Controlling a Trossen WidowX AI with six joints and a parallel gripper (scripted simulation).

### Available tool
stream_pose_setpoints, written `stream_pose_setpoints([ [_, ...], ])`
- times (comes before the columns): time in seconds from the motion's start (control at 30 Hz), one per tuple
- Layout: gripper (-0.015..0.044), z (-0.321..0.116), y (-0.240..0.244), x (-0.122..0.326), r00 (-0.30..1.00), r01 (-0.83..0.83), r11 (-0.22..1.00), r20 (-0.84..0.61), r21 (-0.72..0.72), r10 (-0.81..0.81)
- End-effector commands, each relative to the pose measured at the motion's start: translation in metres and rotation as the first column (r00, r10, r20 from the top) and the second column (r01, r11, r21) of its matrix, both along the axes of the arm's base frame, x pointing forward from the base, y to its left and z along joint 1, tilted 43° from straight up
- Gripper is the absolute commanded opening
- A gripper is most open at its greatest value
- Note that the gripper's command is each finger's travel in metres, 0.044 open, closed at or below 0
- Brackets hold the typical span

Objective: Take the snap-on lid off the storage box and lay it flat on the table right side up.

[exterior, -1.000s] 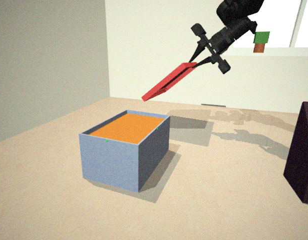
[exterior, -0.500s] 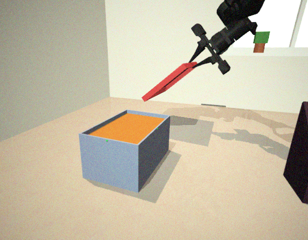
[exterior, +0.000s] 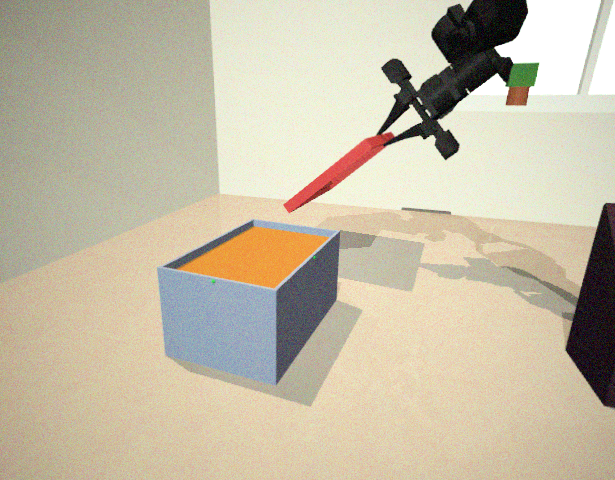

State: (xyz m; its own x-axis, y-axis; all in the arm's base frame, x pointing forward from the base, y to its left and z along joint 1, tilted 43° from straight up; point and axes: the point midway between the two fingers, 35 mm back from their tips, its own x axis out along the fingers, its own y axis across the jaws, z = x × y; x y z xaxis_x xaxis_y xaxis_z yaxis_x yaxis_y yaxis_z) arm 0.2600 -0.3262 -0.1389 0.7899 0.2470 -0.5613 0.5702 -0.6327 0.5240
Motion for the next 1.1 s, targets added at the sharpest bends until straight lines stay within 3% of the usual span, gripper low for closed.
stream_pose_setpoints([
  [0.0,0.0000,-0.002,0.002,0.001,1.000,0.002,1.000,0.008,0.001,-0.002],
  [1.07,0.0000,-0.021,0.019,0.003,1.000,0.002,1.000,0.008,0.002,-0.002],
])
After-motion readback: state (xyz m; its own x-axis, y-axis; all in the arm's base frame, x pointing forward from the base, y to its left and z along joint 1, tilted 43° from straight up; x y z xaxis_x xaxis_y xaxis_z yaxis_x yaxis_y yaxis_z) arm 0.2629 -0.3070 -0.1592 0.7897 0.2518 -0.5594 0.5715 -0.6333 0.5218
